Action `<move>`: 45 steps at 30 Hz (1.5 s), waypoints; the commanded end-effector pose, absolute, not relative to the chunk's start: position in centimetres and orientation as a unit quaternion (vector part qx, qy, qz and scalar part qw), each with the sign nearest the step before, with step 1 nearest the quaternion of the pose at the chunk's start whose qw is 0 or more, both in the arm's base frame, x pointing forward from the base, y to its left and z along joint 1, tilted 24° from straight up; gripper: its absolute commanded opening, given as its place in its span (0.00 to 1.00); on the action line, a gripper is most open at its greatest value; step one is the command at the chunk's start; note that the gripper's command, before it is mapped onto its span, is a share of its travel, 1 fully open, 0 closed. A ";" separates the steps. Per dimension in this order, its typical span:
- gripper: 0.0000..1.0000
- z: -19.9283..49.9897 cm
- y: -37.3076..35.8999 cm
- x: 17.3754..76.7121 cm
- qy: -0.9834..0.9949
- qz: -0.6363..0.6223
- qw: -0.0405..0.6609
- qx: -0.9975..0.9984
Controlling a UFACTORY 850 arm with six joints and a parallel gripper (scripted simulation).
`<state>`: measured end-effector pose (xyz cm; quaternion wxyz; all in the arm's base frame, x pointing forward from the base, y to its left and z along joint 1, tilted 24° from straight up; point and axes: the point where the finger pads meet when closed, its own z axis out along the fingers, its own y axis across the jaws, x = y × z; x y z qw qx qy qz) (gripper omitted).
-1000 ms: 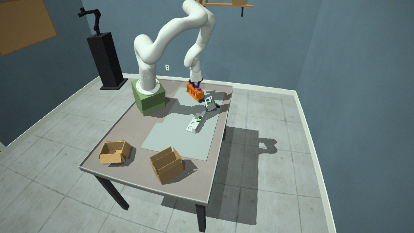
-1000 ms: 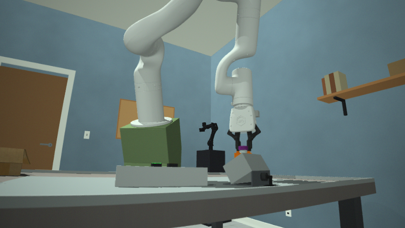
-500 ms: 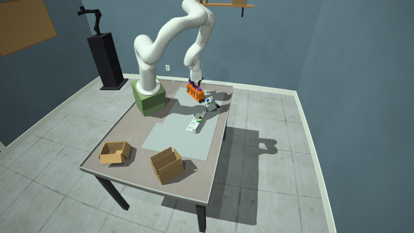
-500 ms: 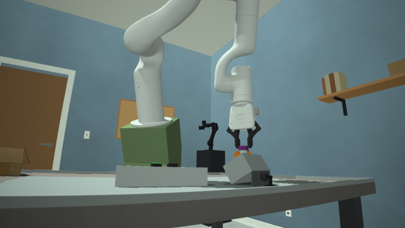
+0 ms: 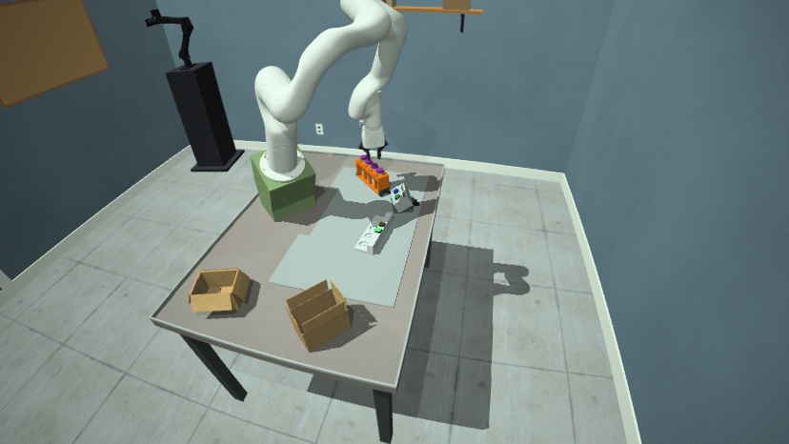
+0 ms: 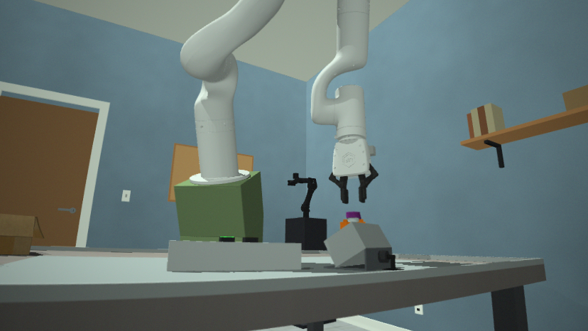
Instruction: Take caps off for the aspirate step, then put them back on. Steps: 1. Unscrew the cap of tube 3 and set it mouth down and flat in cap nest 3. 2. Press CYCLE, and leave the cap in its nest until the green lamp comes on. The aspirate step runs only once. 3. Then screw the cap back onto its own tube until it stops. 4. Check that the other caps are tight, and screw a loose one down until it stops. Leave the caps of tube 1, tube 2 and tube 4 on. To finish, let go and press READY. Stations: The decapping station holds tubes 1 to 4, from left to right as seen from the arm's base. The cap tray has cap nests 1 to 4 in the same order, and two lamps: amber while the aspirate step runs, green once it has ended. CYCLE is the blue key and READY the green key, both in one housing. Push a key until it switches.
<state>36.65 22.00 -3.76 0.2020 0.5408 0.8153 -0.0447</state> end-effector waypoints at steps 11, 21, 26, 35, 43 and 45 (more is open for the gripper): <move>0.46 -6.2 26.8 32.7 0.930 -0.098 0.182 0.303; 0.46 -7.7 29.5 30.5 0.930 -0.098 0.182 0.303; 0.46 -7.7 29.5 30.5 0.930 -0.098 0.182 0.303; 0.46 -8.2 29.3 30.7 0.930 -0.098 0.182 0.303; 0.46 -10.4 28.6 31.4 0.930 -0.098 0.182 0.303; 0.46 -10.9 28.4 31.5 0.930 -0.098 0.182 0.303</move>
